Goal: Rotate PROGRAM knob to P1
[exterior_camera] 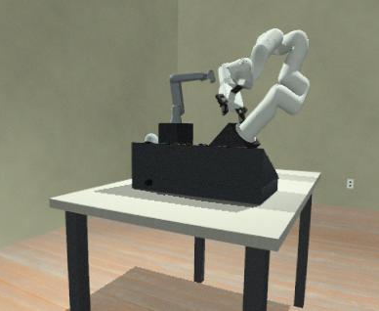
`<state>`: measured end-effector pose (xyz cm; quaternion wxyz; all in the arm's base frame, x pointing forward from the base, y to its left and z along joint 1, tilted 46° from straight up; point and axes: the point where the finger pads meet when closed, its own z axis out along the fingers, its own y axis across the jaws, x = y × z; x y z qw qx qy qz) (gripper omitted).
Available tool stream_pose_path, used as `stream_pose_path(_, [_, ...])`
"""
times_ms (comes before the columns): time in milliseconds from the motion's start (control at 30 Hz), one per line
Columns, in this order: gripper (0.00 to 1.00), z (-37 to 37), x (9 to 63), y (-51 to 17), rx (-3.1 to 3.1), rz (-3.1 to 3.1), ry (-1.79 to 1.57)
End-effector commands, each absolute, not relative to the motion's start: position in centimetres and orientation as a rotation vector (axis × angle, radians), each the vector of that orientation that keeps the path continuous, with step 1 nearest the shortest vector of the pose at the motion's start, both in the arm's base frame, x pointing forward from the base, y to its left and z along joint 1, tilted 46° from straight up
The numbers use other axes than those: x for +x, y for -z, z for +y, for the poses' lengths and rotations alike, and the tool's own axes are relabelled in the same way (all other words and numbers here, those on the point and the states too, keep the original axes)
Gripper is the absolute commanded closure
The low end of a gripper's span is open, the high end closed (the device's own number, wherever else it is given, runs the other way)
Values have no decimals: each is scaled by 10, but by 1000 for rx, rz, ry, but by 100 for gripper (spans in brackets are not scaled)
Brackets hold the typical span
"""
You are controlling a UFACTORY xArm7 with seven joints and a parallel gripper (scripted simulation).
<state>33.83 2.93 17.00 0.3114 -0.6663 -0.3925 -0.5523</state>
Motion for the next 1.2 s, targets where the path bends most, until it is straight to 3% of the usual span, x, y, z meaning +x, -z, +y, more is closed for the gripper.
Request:
stream_pose_path(0, [0,35,338,-169,-1731,-1044,1478])
stream_pose_path(1167, [0,72,329,-163,-1567,-1079,1590])
